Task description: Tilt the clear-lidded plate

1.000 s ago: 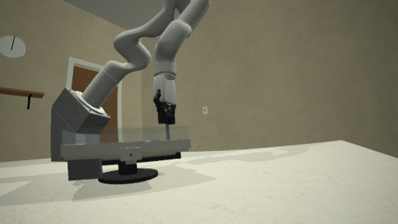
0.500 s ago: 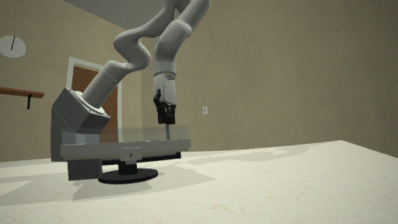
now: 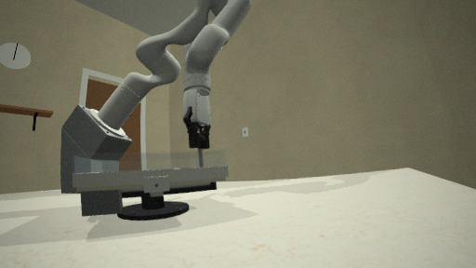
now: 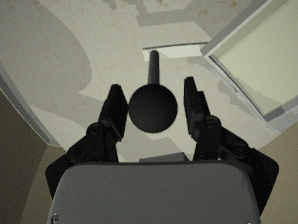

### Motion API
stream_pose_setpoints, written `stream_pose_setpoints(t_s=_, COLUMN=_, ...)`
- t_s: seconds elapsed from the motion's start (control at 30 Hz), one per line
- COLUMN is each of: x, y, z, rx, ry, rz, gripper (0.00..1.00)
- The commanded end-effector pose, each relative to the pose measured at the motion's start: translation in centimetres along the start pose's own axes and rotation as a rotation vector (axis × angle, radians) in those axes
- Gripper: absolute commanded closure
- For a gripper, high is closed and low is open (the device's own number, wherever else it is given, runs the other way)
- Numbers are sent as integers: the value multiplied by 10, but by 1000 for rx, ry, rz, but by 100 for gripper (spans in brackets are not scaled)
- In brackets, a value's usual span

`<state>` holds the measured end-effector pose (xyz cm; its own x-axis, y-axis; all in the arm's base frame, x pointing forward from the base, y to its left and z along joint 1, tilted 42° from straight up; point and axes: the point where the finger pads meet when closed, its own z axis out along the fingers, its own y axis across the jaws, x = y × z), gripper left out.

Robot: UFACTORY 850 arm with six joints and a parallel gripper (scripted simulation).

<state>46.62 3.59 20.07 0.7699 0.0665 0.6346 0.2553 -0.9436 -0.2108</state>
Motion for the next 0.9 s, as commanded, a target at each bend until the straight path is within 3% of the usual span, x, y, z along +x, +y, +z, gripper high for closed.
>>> stream_pose_setpoints(t_s=0.0, x=0, y=0, z=-1, rx=0, ry=1, rz=0, gripper=39)
stream_pose_setpoints(t_s=0.87, x=0, y=0, z=-31, rx=0, ry=1, rz=0, gripper=39)
